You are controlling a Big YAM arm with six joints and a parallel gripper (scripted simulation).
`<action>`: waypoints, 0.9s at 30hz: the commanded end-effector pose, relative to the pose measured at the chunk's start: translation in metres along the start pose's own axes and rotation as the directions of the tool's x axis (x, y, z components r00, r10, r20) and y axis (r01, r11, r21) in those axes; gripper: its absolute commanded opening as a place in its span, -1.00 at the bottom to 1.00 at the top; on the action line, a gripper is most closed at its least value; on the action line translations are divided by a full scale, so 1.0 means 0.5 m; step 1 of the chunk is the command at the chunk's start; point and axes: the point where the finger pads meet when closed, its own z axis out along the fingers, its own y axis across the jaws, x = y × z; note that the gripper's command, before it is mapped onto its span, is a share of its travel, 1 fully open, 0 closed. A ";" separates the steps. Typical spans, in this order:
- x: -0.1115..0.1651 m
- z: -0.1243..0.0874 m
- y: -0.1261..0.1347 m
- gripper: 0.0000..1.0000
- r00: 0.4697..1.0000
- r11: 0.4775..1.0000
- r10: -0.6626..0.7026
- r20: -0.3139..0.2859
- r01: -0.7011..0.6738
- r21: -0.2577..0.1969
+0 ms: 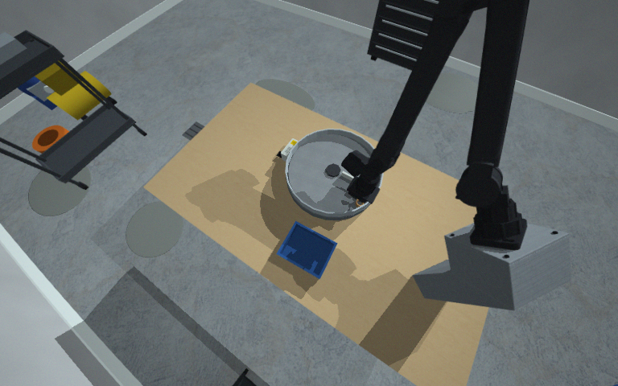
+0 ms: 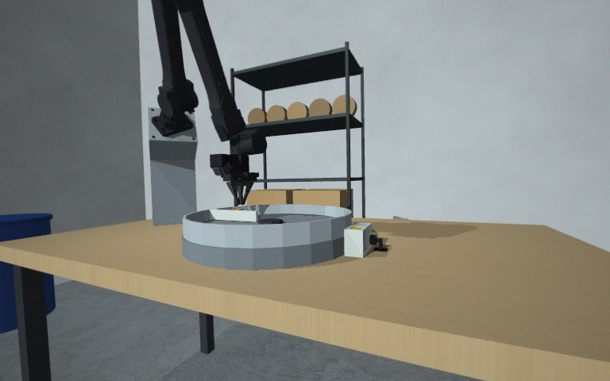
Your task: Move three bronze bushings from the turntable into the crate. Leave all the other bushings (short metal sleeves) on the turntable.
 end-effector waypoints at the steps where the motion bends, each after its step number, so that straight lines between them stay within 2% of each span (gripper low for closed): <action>1: 0.005 -0.011 0.009 -0.75 1.000 1.000 -0.011 -0.007 0.011 -0.020; 12: 0.019 0.000 -0.013 -0.75 1.000 1.000 -0.022 -0.013 0.022 0.003; 27: 0.019 0.000 -0.013 -0.75 1.000 1.000 -0.022 -0.013 0.022 0.003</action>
